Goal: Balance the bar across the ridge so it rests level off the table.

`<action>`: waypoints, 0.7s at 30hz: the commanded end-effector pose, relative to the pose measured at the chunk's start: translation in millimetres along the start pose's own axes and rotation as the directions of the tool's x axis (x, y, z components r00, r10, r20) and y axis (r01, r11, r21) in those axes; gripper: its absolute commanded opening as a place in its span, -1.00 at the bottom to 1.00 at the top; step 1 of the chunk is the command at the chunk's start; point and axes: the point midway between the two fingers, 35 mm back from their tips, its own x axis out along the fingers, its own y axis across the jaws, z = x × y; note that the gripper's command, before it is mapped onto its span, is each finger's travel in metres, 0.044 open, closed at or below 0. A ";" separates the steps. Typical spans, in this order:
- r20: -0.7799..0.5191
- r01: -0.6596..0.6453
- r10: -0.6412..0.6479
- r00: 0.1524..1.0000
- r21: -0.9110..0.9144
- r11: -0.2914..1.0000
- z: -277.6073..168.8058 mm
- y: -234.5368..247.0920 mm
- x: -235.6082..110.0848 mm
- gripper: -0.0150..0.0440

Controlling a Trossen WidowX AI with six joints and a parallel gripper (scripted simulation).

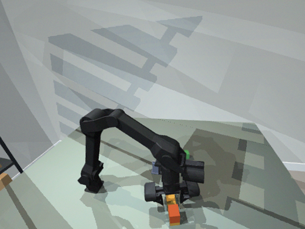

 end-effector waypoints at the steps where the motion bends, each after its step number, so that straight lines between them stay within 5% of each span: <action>1: 0.008 -0.008 0.008 1.000 -0.004 1.000 1.4 1.1 3.6 0.58; 13: 0.008 -0.008 0.008 1.000 -0.004 1.000 1.4 1.1 3.6 0.58; 21: 0.001 -0.003 0.003 1.000 0.000 1.000 0.2 0.6 1.0 0.00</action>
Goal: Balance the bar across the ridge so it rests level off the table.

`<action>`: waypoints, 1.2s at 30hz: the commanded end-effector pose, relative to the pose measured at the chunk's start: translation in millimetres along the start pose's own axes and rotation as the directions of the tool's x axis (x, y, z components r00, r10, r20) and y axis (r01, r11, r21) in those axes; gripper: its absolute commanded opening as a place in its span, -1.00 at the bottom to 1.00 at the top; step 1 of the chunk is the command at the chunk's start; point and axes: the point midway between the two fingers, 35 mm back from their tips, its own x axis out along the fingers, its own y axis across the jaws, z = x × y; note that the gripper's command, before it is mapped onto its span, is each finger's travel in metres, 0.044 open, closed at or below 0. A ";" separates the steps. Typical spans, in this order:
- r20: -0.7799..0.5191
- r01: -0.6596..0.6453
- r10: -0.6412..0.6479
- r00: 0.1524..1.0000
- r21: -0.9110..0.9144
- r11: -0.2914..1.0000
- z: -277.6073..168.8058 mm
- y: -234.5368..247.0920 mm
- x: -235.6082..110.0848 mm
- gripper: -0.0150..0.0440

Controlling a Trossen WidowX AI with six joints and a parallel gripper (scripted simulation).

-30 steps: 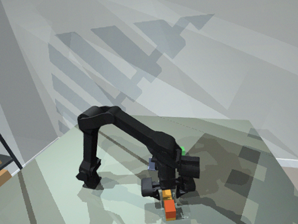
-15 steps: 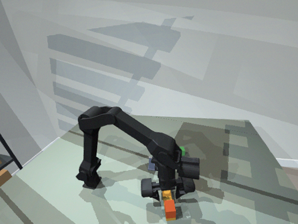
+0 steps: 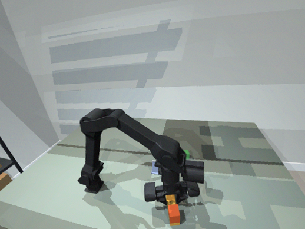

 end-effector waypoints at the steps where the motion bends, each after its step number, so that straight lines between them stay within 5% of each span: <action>1: 0.000 0.000 0.000 1.000 0.000 1.000 0.0 0.0 0.0 -0.03; 6: 0.000 0.000 0.000 1.000 0.000 1.000 0.0 0.0 0.0 -0.14; 10: 0.000 0.000 0.000 1.000 0.000 1.000 -0.4 -1.1 -6.2 -0.49; 36: 0.005 -0.003 0.003 1.000 -0.003 1.000 -1.4 -4.6 -72.7 -0.49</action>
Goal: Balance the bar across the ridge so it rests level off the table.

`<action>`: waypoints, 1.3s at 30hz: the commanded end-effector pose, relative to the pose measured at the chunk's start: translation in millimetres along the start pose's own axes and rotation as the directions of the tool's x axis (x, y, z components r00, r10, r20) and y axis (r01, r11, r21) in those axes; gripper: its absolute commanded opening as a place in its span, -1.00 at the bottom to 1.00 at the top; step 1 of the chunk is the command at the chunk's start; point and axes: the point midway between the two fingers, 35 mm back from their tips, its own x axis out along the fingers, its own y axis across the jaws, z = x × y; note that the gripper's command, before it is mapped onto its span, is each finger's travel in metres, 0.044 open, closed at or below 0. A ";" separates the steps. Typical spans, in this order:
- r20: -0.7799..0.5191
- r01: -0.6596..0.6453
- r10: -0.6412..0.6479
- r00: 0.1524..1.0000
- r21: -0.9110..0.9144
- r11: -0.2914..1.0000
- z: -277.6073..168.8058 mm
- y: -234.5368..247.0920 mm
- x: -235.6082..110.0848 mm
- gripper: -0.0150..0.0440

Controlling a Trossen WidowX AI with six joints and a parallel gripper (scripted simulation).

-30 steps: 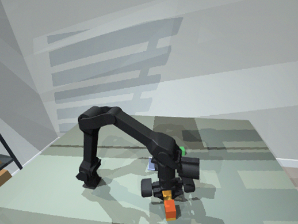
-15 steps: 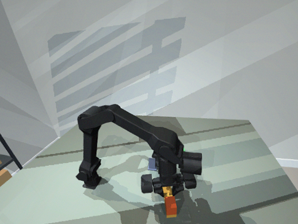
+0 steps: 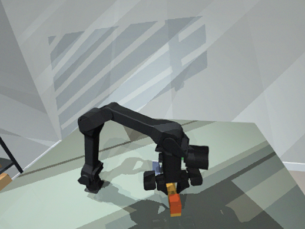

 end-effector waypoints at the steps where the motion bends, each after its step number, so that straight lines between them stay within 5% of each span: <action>1: -0.001 0.013 -0.013 1.000 -0.003 1.000 0.4 -0.4 -14.1 -0.49; 17: 0.002 0.011 -0.011 1.000 -0.001 1.000 4.8 4.0 -46.5 -0.49; 39: 0.011 0.010 -0.011 1.000 0.096 0.995 90.9 5.9 -49.3 -0.49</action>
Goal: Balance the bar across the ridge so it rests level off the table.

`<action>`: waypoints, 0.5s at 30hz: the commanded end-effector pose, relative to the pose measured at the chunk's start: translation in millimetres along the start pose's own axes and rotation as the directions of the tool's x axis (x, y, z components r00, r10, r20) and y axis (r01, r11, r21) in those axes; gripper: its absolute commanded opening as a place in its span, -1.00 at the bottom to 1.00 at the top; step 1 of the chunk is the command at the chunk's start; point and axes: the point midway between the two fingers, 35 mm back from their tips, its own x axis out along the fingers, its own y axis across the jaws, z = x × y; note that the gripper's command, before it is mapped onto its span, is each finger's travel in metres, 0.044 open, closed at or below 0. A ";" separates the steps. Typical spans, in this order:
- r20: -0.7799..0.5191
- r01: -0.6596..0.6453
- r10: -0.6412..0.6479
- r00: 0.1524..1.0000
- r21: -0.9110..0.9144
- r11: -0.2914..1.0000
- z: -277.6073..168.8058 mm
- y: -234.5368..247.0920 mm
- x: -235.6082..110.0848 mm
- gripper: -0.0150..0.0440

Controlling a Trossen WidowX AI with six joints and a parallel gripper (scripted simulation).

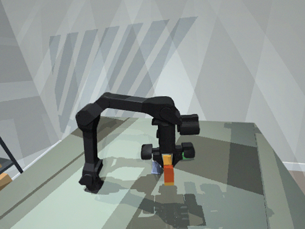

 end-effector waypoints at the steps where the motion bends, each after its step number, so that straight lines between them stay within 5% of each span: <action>1: 0.004 0.004 -0.004 1.000 0.019 1.000 15.1 4.8 -1.7 -0.49; 15: 0.010 0.002 -0.003 1.000 0.084 0.996 67.1 22.2 -2.7 -0.49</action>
